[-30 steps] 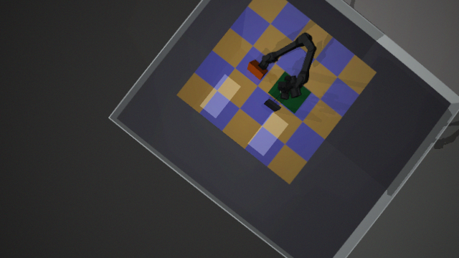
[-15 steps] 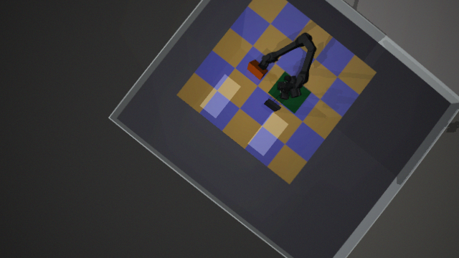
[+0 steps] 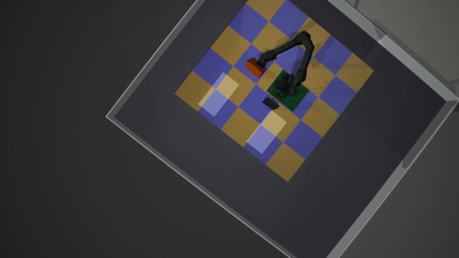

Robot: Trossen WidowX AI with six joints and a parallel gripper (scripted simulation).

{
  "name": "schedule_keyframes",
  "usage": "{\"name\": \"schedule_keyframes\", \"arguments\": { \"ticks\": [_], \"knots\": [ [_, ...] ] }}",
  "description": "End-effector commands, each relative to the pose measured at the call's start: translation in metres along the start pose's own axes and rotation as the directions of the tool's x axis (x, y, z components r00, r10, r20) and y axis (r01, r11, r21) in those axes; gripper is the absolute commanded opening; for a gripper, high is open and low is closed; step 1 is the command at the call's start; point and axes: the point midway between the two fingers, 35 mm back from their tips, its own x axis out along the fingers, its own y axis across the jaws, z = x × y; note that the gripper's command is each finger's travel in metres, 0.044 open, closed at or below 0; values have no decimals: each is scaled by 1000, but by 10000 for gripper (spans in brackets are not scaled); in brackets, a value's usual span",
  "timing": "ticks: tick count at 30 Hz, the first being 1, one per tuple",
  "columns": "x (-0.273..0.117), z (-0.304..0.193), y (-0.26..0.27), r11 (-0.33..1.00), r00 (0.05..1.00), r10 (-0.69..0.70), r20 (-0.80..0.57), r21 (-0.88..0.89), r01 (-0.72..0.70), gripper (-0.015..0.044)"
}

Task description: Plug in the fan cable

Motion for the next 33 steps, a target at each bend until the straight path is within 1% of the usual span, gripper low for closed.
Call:
{"name": "schedule_keyframes", "arguments": {
  "ticks": [1, 12, 22, 25, 30, 33],
  "knots": [
    [4, 0, 0, 1000, 1000, -3, -3, 4, 3, 0],
    [10, 0, 0, 1000, 1000, -3, -3, 4, 3, 0],
    [6, 0, 0, 1000, 1000, 1, -1, 0, -1, 260],
    [3, 0, 0, 1000, 1000, 1, -1, 0, -1, 260],
    [-47, 0, 0, 1000, 1000, -1, -1, 4, 1, 260],
    [-49, 1, 0, 1000, 1000, -2, -1, 4, 2, 260]
  ]
}}
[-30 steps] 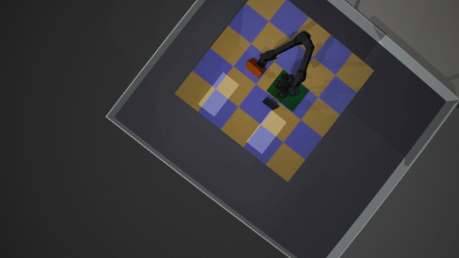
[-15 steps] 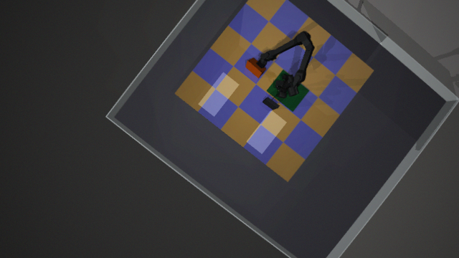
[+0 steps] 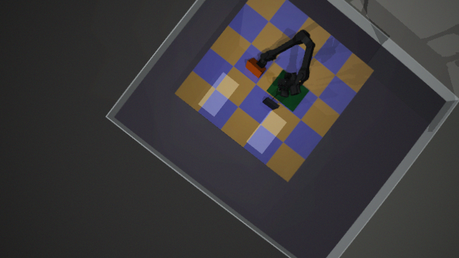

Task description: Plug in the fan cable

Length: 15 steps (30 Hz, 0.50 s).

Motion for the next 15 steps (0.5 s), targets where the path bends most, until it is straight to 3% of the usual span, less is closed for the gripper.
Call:
{"name": "schedule_keyframes", "arguments": {
  "ticks": [1, 4, 11, 15],
  "knots": [
    [-10, 1, -2, 1000, 1000, -3, 10, -8, 3, 260],
    [-12, 10, -5, 1000, 1000, 0, 11, -6, 0, 260],
    [-13, 103, -46, 1000, 1000, -1, 15, -2, 1, 260],
    [-12, 110, -52, 1000, 1000, -4, 14, -3, 4, 260]
  ]
}}
